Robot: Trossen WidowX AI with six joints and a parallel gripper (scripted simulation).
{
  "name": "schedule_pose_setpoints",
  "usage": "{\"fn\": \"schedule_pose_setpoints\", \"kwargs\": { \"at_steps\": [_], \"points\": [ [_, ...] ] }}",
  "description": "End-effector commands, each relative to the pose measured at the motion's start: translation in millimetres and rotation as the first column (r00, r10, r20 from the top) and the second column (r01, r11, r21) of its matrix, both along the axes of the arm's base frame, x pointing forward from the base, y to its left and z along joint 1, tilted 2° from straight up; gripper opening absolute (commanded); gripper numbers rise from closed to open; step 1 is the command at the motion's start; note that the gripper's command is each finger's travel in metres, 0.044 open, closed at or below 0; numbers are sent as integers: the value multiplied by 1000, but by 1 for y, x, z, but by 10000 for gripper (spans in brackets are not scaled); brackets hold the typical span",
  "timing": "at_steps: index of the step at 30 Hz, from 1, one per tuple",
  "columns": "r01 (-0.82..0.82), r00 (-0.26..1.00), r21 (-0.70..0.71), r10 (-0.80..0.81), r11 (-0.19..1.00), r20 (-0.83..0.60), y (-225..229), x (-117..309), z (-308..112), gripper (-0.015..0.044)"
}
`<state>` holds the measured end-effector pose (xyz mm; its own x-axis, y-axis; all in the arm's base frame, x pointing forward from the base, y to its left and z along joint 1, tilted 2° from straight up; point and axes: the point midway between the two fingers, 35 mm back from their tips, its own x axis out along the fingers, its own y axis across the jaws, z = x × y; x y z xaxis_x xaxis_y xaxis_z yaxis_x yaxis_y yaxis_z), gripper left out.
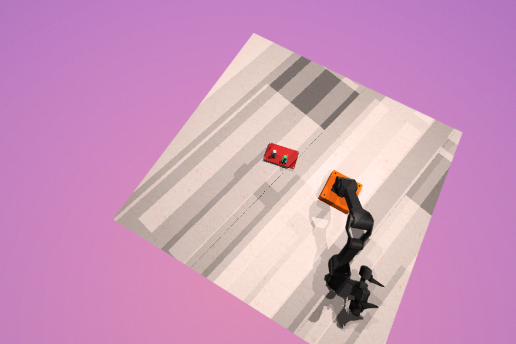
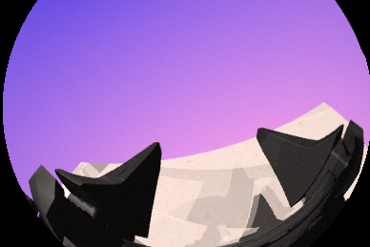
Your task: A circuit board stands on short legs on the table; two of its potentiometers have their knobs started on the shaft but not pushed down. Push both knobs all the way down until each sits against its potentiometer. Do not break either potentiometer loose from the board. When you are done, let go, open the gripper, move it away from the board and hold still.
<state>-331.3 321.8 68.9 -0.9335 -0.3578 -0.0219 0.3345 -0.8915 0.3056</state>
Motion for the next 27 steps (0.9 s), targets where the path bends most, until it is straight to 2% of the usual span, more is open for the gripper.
{"fn": "schedule_pose_setpoints", "kwargs": {
  "at_steps": [1, 15, 27],
  "points": [
    [2, 1000, -1, -2, 1000, 1, 1, 0, 0, 374],
    [244, 967, -137, -231, 960, 104, 53, 33, -2, 6],
    [578, 812, -184, -538, 795, 227, 124, 125, 3, 0]
  ]
}}
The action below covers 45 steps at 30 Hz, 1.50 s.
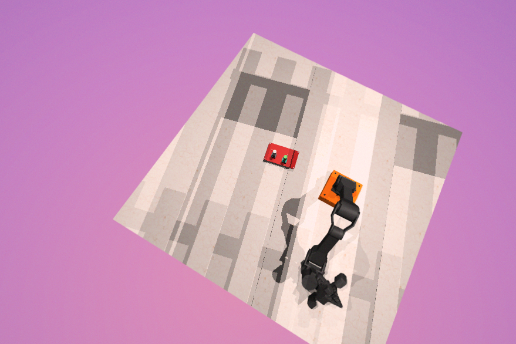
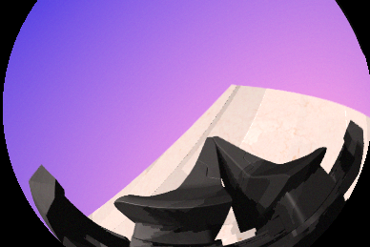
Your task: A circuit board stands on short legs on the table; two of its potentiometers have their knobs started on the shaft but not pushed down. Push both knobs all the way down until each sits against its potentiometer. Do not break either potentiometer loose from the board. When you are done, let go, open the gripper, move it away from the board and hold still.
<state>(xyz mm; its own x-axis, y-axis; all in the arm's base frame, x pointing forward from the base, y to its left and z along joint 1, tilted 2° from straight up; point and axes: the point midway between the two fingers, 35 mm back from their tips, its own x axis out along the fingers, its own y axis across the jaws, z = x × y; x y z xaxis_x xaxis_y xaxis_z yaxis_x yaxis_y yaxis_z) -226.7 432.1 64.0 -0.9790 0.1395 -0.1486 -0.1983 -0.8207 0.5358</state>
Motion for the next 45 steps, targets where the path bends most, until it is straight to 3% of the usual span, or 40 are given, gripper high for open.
{"fn": "schedule_pose_setpoints", "kwargs": {
  "at_steps": [1, 14, 24, 35, 45],
  "points": [
    [107, 994, -9, -106, 994, 29, 19, 30, 8, 0],
    [485, 872, -140, -466, 863, 149, 56, 160, 8, 0],
    [731, 679, -190, -674, 655, 292, 52, 269, 6, 0],
    [912, 409, -217, -782, 347, 471, 7, 385, 3, 0],
    [976, 168, -213, -752, 37, 637, -69, 473, 2, 0]
  ]
}}
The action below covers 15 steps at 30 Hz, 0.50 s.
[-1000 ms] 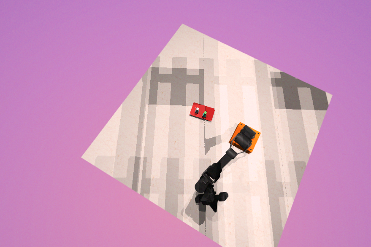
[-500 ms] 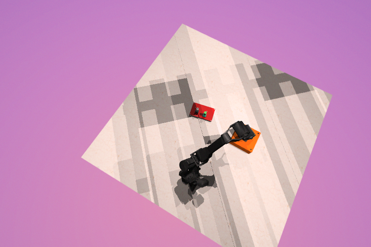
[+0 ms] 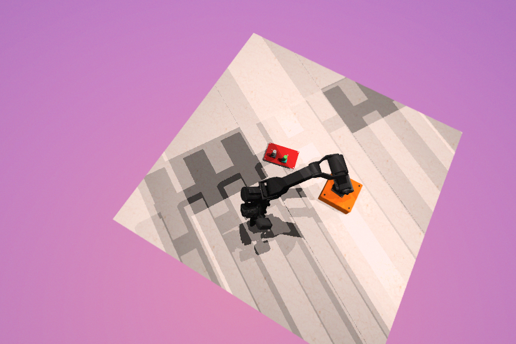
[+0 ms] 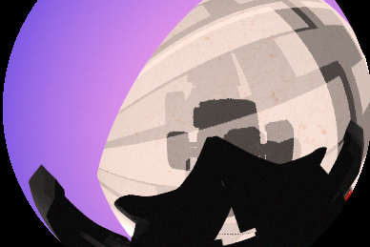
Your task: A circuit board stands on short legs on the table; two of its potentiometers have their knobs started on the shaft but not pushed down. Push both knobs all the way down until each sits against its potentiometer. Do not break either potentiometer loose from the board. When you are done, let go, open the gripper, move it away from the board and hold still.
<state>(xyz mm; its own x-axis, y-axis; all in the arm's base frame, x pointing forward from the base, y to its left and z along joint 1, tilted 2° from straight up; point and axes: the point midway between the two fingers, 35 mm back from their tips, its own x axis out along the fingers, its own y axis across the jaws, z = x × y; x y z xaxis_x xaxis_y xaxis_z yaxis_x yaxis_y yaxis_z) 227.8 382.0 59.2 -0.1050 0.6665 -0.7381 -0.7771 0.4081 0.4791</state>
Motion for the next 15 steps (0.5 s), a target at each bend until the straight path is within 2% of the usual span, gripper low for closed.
{"fn": "schedule_pose_setpoints", "kwargs": {
  "at_steps": [1, 8, 15],
  "points": [
    [88, 996, -57, -87, 994, 28, -28, 26, 7, 0],
    [268, 963, -208, -262, 941, 58, -100, 67, 10, 0],
    [414, 907, -357, -411, 837, 90, -178, 90, 16, 0]
  ]
}}
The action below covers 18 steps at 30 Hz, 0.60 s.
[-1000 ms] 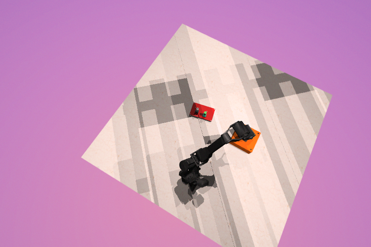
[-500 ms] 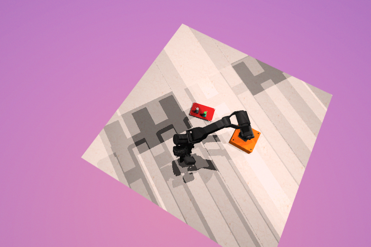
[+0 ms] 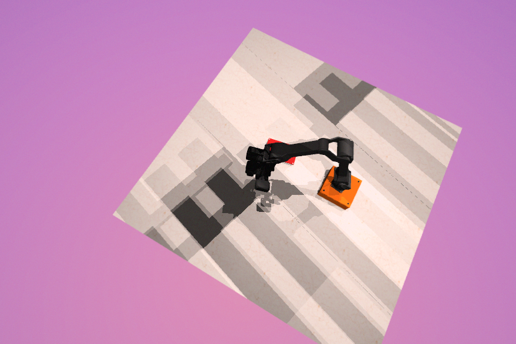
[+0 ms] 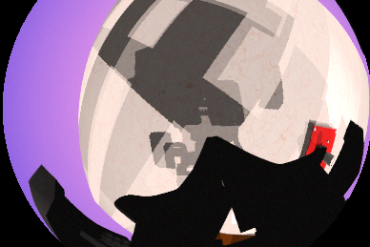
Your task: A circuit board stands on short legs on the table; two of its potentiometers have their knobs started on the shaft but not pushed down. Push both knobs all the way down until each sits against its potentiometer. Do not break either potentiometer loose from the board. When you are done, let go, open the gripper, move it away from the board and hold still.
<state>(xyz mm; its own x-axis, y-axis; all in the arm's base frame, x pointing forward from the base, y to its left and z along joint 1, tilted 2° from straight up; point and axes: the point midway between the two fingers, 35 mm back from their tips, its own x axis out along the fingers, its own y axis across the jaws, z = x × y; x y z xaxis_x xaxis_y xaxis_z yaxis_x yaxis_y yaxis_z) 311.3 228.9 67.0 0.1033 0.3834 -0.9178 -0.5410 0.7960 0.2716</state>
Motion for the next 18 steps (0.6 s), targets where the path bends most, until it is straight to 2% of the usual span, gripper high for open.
{"fn": "schedule_pose_setpoints", "kwargs": {
  "at_steps": [1, 8, 15, 18],
  "points": [
    [73, 997, -69, -73, 995, 5, -36, 8, 10, 0],
    [185, 982, -207, -189, 961, 3, -106, 10, 19, 0],
    [305, 938, -359, -344, 882, -49, -179, -7, 32, 0],
    [324, 925, -390, -375, 862, -61, -193, -13, 36, 0]
  ]
}}
